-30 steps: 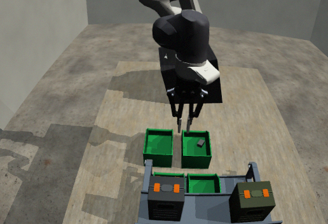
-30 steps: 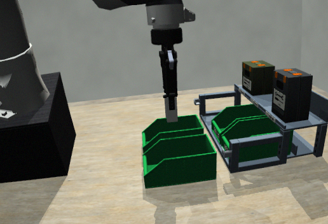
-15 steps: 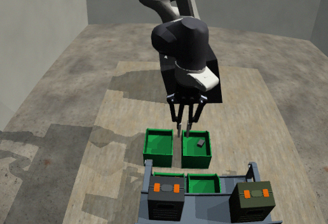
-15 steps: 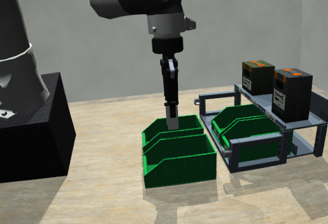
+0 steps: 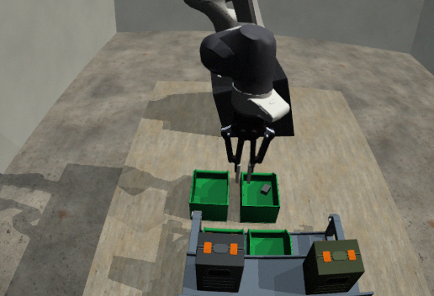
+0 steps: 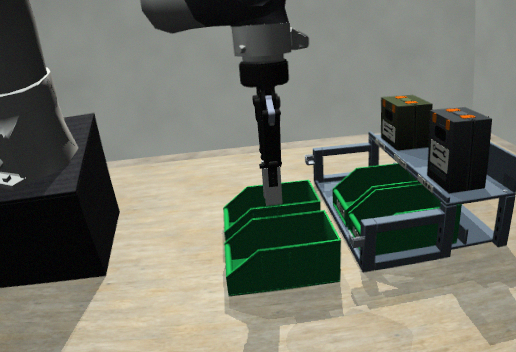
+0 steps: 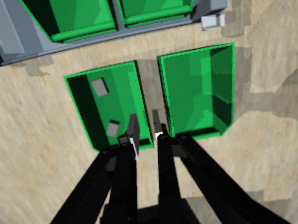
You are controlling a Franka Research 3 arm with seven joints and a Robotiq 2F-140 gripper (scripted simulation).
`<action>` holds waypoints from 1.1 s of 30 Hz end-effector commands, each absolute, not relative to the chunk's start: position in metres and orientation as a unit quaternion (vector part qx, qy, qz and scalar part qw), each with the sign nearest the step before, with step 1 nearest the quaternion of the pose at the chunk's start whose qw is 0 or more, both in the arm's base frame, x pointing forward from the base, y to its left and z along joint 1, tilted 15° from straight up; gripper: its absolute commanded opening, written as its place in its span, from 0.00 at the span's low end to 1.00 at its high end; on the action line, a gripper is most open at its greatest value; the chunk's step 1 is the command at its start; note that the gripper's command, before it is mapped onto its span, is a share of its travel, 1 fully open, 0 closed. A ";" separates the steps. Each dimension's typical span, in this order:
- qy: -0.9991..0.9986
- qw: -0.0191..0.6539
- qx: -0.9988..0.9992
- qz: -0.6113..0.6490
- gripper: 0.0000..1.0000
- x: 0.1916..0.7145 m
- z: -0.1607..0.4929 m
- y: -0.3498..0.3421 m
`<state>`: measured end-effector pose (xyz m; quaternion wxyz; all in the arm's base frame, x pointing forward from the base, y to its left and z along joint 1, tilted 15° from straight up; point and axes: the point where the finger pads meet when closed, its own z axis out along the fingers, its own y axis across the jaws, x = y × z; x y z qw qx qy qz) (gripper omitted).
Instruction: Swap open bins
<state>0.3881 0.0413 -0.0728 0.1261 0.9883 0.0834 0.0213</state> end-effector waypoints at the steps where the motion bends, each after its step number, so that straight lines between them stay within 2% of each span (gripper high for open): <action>1: 0.080 0.125 0.989 0.024 0.15 0.390 -0.073 0.043; 33: 0.080 0.125 0.989 0.024 0.15 0.391 -0.073 0.043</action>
